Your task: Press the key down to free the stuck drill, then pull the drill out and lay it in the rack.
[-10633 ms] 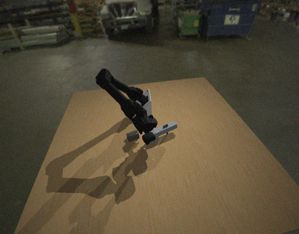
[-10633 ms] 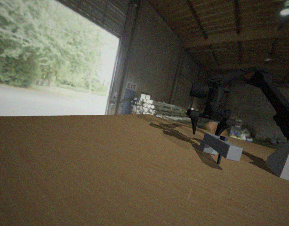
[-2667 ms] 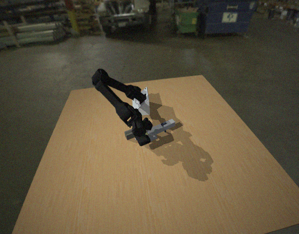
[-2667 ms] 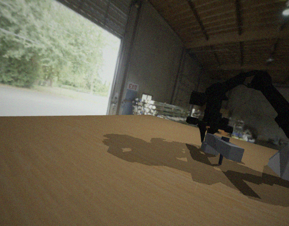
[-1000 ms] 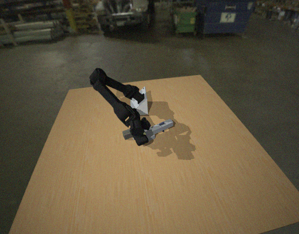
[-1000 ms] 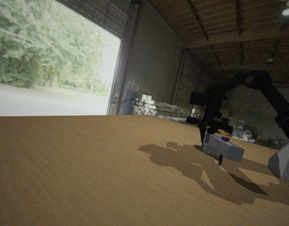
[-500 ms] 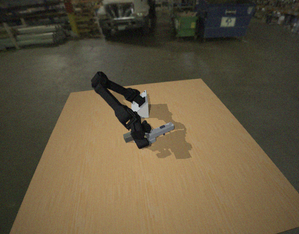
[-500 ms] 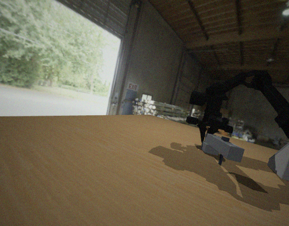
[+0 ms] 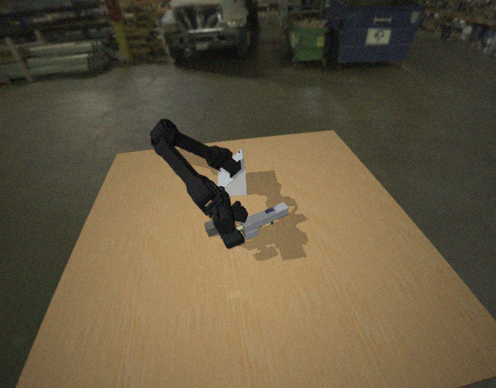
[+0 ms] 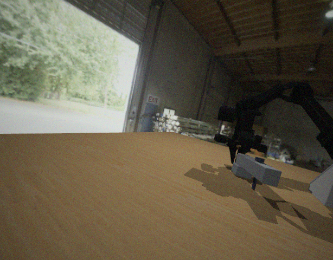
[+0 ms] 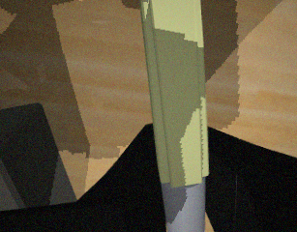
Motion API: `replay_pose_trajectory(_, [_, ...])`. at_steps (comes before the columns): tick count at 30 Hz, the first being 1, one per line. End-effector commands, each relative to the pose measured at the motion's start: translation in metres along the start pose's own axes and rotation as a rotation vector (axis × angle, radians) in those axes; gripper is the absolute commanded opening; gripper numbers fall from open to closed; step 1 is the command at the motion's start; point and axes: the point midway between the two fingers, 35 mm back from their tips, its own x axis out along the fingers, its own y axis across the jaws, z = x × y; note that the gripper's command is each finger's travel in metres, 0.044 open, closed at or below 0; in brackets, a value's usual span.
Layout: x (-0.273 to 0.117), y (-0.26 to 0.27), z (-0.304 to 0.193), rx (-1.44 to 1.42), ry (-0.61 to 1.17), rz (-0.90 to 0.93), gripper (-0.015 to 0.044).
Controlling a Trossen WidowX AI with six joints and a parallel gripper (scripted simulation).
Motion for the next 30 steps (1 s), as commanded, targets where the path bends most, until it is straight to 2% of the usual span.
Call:
replay_pose_trajectory(1, [-0.002, -0.002, -0.008, 0.001, 0.005, -0.004, 0.0])
replay_pose_trajectory(30, [-0.003, -0.003, -0.051, 0.001, 0.008, -0.005, 0.0])
